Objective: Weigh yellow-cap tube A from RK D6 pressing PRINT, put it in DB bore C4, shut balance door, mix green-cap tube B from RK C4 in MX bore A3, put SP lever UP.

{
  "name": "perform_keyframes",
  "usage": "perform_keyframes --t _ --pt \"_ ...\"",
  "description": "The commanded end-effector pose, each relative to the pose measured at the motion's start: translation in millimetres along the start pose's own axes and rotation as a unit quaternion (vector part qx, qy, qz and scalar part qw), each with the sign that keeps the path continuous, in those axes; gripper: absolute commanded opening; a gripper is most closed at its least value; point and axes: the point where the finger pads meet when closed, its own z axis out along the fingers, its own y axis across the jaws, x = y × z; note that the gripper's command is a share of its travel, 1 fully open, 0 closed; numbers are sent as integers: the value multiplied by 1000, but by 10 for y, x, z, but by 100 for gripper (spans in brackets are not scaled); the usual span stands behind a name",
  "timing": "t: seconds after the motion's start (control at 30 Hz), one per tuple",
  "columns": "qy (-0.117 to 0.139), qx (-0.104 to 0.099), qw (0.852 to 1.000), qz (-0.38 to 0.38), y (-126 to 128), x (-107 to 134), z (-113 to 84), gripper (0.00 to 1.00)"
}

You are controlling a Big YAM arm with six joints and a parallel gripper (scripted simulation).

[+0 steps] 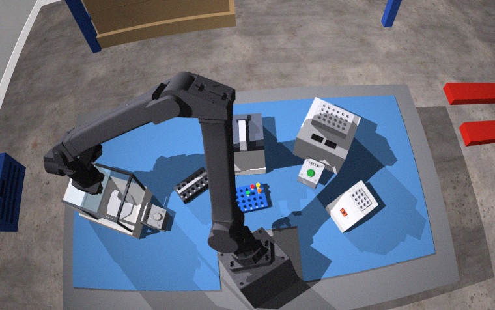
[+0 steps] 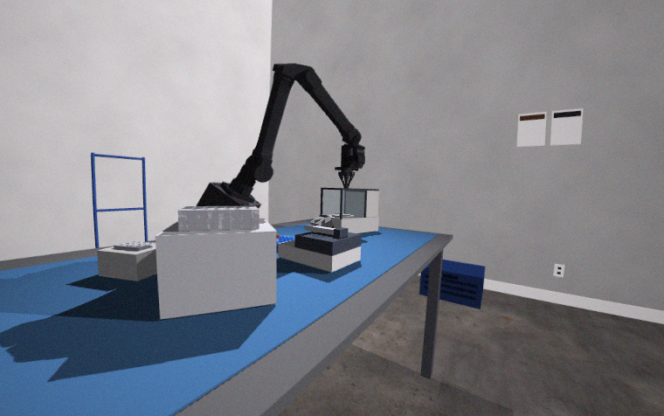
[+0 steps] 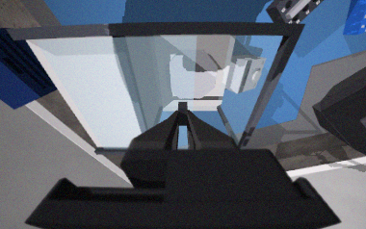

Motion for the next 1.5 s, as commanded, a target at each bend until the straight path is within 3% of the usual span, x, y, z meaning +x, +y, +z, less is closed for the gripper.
perform_keyframes --t 0.0,1.47 --pt "3 -10 1000 2 199 -57 -95 6" --pt "3 -10 1000 2 596 -55 -93 6"
